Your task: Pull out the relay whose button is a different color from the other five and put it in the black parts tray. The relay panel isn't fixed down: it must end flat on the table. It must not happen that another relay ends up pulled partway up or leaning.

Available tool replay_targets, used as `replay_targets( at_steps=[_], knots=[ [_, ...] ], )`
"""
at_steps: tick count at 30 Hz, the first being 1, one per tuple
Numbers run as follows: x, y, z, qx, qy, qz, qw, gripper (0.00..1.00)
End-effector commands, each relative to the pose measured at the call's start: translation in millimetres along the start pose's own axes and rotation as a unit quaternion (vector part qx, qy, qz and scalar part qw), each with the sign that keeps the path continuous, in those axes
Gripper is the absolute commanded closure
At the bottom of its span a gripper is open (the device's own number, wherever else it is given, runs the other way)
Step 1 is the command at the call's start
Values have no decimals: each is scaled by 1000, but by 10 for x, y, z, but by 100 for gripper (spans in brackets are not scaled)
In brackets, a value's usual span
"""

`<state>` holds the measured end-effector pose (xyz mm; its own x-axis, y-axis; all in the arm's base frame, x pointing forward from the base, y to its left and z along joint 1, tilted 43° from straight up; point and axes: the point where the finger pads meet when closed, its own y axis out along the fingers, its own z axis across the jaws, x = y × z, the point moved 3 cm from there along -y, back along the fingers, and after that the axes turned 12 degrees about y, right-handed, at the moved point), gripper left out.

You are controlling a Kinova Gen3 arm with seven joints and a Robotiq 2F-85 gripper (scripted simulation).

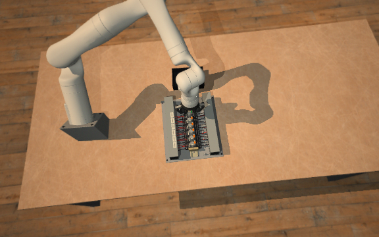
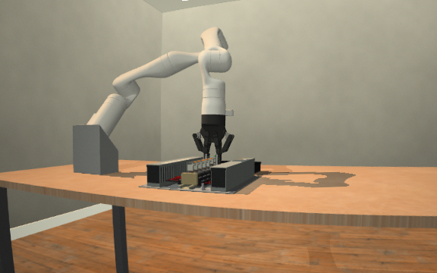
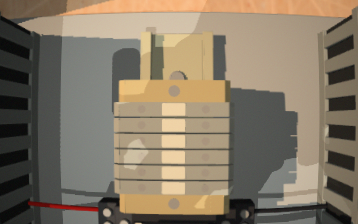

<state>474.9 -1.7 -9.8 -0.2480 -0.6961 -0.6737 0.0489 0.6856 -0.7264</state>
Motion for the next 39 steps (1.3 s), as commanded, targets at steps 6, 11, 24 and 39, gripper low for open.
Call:
replay_targets(
  at_steps=[6, 11, 24, 39],
  knots=[
    [3, -17, 0, 15, 0, 3, 1000, 100],
    [3, -17, 0, 15, 0, 3, 1000, 100],
    [3, -26, -1, 15, 0, 3, 1000, 100],
    [4, -120, -5, 15, 0, 3, 1000, 100]
  ],
)
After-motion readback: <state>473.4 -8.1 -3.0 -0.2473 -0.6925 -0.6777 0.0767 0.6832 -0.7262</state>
